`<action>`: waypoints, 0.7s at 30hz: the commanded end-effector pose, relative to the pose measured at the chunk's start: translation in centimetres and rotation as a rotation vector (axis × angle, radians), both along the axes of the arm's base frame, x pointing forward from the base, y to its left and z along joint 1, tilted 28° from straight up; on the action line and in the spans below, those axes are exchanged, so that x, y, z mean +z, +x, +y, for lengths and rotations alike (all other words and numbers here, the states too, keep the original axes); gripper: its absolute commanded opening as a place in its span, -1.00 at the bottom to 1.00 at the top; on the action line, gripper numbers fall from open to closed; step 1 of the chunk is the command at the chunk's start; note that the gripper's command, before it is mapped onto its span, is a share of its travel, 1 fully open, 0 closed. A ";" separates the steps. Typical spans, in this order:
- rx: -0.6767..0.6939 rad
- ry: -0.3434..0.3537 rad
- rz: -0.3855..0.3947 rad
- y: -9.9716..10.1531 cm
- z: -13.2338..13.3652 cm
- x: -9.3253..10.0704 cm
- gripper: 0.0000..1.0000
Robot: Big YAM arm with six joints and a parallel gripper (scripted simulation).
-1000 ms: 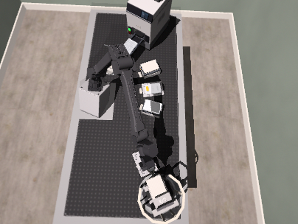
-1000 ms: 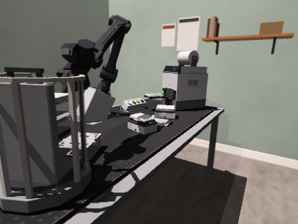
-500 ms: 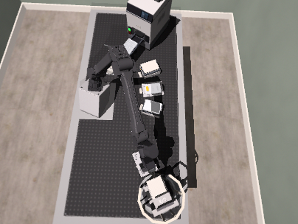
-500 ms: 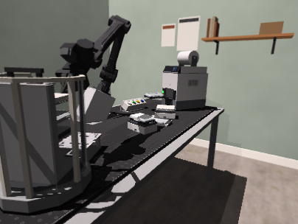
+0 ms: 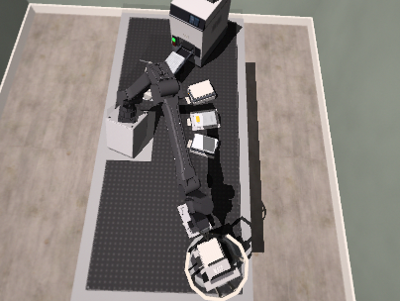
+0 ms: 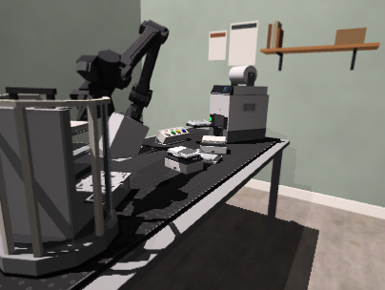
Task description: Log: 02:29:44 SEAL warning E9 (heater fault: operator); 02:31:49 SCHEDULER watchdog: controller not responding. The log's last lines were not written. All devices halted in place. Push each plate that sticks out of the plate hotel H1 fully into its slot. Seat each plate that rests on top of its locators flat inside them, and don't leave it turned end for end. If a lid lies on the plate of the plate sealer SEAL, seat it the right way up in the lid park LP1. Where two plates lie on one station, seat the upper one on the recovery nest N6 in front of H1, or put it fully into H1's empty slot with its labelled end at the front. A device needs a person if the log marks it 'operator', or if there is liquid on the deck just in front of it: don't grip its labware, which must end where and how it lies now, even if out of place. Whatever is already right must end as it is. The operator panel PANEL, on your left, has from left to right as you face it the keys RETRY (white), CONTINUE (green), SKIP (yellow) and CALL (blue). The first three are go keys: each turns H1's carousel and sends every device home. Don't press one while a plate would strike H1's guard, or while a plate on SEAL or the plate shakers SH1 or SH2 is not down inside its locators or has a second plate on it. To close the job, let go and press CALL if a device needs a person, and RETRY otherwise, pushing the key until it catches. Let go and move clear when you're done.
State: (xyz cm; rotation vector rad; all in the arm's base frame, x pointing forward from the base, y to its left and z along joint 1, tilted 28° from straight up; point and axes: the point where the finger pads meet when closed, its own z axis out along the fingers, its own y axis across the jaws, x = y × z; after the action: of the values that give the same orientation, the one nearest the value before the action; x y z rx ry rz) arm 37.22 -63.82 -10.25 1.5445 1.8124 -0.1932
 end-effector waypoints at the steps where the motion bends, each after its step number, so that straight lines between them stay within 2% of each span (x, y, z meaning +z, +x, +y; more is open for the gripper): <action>1: -0.018 -0.026 -0.006 -0.8 -3.0 0.4 -1.00; 21: -0.019 -0.035 -0.010 -0.4 -3.8 0.4 -1.00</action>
State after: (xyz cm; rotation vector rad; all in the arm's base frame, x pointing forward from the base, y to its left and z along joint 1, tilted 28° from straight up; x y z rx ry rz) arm 37.26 -64.21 -10.44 1.5492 1.8154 -0.1909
